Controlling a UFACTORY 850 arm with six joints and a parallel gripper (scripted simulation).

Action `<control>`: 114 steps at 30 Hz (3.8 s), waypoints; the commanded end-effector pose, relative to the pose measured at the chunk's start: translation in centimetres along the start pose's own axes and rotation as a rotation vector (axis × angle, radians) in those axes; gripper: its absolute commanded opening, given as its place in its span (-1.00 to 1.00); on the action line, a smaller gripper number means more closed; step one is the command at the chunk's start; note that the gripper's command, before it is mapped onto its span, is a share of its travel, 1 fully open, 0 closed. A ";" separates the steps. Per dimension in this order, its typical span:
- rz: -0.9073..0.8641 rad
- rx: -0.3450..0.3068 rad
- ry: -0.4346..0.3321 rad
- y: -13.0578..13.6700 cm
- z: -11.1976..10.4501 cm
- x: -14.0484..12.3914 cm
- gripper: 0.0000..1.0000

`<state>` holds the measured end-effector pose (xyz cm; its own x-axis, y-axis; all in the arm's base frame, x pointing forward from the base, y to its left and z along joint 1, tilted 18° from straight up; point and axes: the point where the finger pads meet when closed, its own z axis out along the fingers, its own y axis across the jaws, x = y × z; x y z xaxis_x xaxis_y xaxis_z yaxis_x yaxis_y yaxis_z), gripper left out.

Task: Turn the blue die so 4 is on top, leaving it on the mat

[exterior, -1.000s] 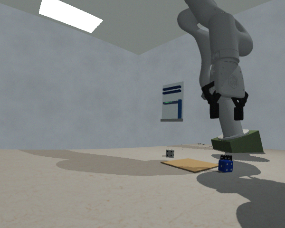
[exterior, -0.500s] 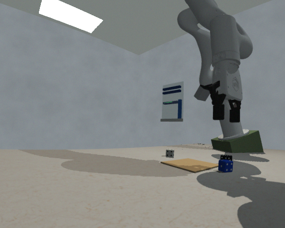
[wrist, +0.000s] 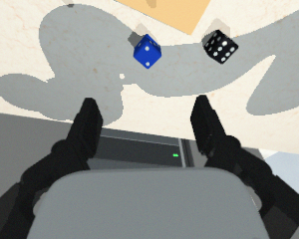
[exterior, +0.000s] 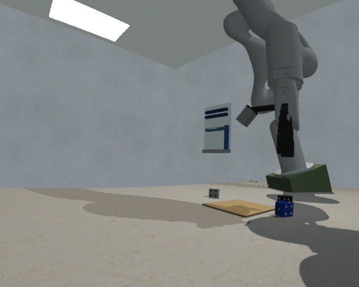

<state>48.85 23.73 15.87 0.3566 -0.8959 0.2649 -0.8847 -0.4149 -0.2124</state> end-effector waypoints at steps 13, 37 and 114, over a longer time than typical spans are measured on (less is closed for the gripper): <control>-0.521 -0.014 -0.017 -0.1 0.7 0.0 1.00; -1.202 -0.008 -0.021 0.0 1.8 -0.1 1.00; -2.371 0.009 -0.028 0.2 3.7 -0.3 -0.05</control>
<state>49.64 23.31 12.25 0.3614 0.9313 -0.0453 0.8901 -0.3302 0.3141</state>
